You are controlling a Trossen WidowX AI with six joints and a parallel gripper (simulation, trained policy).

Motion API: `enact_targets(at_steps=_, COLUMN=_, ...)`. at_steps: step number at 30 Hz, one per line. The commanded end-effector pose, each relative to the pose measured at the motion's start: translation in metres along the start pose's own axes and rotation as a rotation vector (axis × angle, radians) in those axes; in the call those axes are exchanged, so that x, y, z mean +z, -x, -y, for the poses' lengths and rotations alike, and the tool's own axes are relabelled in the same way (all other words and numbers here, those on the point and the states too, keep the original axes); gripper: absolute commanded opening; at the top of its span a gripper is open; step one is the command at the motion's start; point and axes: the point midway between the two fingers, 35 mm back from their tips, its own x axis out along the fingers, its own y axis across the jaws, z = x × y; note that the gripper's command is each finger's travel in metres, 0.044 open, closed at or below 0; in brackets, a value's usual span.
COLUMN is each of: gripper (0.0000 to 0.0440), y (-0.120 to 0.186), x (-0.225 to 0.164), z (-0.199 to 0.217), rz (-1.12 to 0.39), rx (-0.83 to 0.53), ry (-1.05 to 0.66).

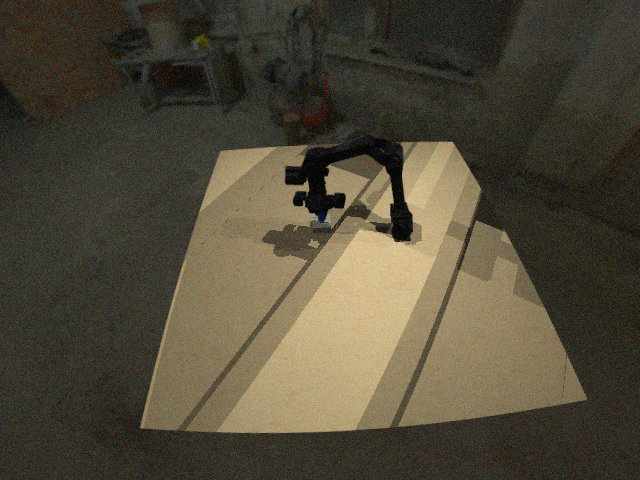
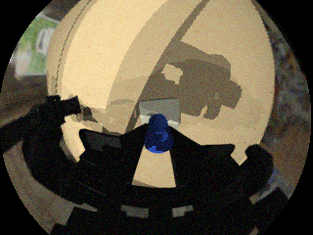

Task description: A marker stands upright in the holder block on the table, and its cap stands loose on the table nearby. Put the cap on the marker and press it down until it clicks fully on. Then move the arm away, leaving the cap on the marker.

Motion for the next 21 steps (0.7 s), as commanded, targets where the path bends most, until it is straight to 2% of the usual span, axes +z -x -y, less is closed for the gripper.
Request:
enact_targets(at_steps=1, gripper=0.0128, y=-0.014, x=0.000, z=-0.011, rz=0.001, rx=0.069, ry=0.005)
enact_targets(at_steps=7, gripper=0.0162, y=-0.015, x=0.000, z=-0.012, rz=0.002, rx=0.069, ry=0.005)
enact_targets(at_steps=15, gripper=0.0233, y=-0.015, x=0.002, z=-0.020, rz=0.017, rx=0.089, ry=0.021)
enact_targets(at_steps=18, gripper=0.0274, y=-0.015, x=0.004, z=-0.022, rz=0.025, rx=0.089, ry=0.029)
enact_targets(at_steps=21, gripper=0.0337, y=-0.014, x=0.005, z=-0.023, rz=0.033, rx=0.080, ry=0.035)
